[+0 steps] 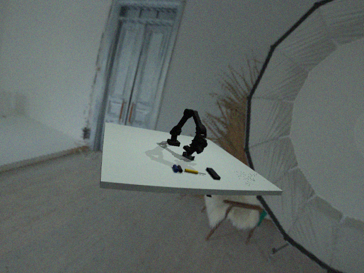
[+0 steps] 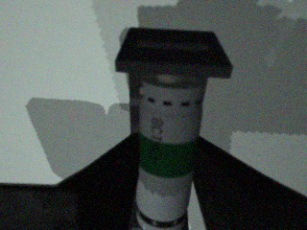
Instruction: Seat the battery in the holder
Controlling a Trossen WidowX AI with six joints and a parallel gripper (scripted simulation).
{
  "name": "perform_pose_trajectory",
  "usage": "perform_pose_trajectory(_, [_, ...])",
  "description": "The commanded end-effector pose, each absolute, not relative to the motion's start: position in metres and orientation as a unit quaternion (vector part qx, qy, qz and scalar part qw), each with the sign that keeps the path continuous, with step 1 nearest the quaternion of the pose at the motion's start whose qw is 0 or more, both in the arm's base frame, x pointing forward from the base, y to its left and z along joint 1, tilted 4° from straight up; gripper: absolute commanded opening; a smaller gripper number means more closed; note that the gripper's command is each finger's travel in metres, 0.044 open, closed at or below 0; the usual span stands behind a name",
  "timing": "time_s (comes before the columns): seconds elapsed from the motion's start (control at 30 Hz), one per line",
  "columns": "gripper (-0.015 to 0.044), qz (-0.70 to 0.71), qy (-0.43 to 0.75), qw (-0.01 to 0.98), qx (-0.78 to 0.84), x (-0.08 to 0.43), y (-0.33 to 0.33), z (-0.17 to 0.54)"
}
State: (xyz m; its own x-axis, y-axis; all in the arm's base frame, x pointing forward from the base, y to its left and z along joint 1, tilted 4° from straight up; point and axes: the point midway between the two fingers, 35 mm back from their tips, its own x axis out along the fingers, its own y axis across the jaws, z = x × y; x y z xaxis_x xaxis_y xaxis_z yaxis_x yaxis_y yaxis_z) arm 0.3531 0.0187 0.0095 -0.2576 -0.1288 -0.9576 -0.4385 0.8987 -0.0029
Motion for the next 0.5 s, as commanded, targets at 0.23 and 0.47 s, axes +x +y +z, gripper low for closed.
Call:
perform_pose_trajectory(0.23, [0.0087, 0.142, 0.761, 0.608, -0.175, 0.3561, 0.0202, 0.0058])
perform_pose_trajectory(0.47, [0.0087, 0.146, 0.752, 0.620, -0.174, 0.3549, 0.0196, 0.0051])
